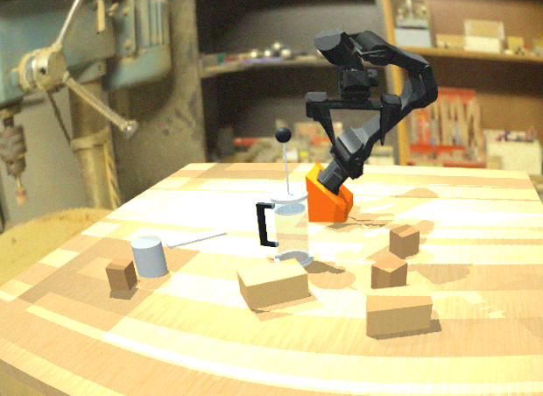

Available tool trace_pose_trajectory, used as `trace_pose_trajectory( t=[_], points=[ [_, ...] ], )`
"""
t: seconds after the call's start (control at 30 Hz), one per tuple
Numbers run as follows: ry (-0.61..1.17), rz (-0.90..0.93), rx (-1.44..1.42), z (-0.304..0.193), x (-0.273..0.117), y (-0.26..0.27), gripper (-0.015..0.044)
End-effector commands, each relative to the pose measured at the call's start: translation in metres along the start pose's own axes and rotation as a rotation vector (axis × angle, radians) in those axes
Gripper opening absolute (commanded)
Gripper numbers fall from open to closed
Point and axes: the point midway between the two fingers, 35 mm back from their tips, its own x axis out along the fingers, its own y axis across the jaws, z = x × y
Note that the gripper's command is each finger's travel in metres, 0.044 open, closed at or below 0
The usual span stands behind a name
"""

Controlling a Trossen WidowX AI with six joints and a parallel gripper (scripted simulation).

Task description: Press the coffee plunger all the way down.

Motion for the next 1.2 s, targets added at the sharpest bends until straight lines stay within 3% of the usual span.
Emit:
trace_pose_trajectory(
  t=[0.0,0.37,0.7,1.17],
  points=[
    [-0.090,-0.065,0.075,0.001,-0.032,-0.043,0.0440],
    [-0.344,-0.217,0.248,-0.027,-0.123,-0.126,0.0440],
    [-0.345,-0.215,0.246,-0.064,-0.077,-0.122,0.0440],
    [-0.339,-0.219,0.247,-0.061,-0.064,-0.127,0.0440]
  ],
)
